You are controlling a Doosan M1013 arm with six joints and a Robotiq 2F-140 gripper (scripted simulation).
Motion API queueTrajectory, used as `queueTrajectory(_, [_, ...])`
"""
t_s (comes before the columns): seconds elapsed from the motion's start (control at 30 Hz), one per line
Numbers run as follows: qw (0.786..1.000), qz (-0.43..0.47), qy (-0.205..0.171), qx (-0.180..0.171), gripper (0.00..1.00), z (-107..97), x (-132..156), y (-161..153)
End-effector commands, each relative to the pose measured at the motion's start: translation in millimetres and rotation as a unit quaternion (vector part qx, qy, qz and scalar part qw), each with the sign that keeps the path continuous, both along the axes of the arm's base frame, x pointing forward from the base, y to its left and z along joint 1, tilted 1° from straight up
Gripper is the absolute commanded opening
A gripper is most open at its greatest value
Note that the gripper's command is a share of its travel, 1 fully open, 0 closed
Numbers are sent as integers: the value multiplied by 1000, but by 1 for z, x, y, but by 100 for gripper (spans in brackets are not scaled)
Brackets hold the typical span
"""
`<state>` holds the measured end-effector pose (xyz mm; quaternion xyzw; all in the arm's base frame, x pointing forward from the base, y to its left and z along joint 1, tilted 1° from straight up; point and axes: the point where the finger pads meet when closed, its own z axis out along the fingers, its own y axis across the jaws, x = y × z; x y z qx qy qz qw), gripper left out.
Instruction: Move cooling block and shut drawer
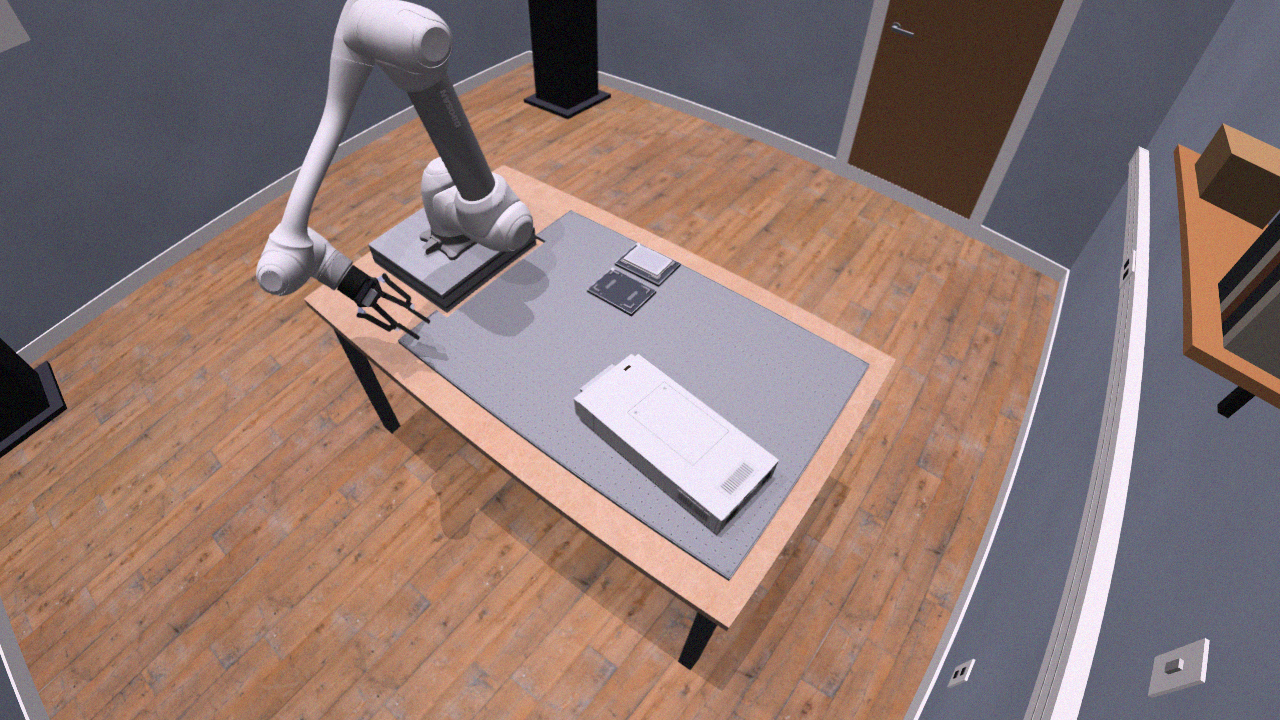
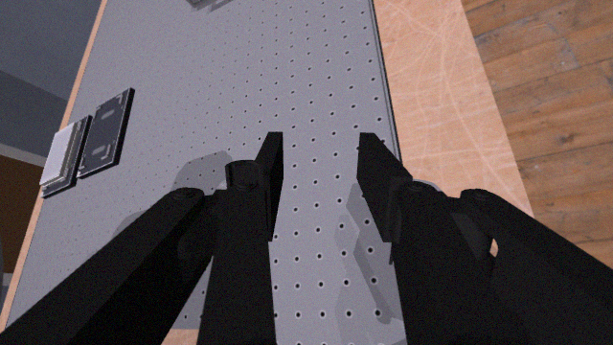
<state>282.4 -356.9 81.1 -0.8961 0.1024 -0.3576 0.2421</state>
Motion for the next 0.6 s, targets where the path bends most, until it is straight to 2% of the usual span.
queueTrajectory(0.0, [1000, 19, 22, 9, 35, 1, 9, 10])
queueTrajectory(0.1, [1000, 19, 22, 9, 35, 2, 17, 19])
queueTrajectory(0.2, [998, 41, 51, 20, 35, 3, 24, 28])
queueTrajectory(0.33, [998, 41, 51, 20, 35, 3, 29, 34])
queueTrajectory(0.43, [994, 62, 81, 26, 35, 4, 37, 44])
queueTrajectory(0.53, [994, 62, 81, 26, 35, 5, 44, 54])
queueTrajectory(0.57, [993, 69, 92, 28, 35, 6, 46, 57])
